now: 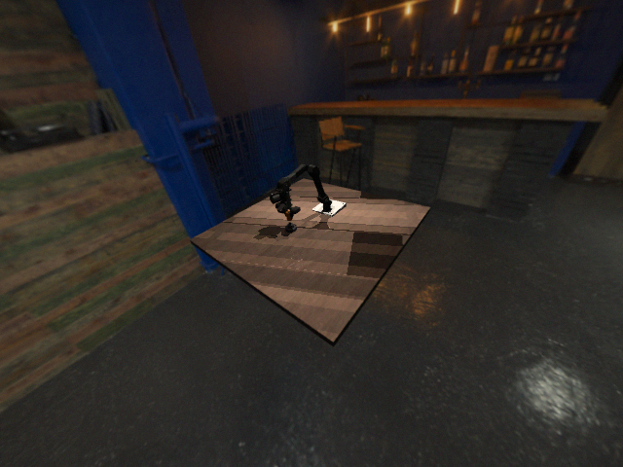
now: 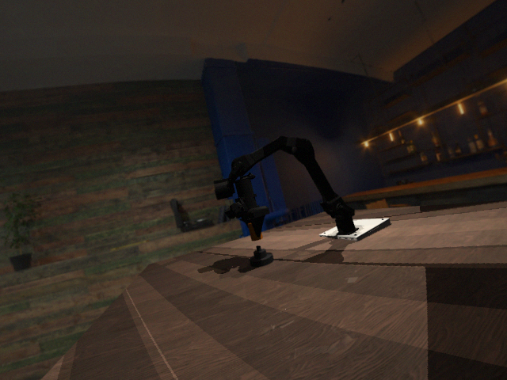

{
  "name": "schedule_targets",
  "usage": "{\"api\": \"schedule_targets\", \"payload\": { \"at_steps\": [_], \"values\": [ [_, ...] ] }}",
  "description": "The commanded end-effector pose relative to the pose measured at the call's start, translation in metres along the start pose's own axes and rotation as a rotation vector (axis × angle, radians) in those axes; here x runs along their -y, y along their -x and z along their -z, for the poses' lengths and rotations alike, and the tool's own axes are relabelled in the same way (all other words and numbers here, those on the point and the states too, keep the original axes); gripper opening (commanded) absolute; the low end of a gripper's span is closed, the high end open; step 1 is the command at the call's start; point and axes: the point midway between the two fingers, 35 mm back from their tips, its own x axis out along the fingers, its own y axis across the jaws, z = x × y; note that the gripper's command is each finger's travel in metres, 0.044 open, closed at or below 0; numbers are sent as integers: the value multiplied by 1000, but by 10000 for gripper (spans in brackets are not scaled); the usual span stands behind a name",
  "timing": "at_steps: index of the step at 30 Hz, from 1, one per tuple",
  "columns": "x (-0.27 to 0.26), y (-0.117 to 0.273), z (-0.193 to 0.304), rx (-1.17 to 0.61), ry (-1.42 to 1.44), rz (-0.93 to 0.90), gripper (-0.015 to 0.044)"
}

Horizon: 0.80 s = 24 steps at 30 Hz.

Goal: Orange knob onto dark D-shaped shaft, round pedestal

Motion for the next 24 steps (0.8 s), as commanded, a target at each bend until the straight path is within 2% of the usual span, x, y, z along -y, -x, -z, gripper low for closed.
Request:
{"api": "schedule_targets", "payload": {
  "at_steps": [1,9,24],
  "values": [
    [1,-6,-2,5,6,-5,0],
    [1,-25,-2,5,6,-5,0],
    [0,-24,-3,5,2,-5,0]
  ]
}}
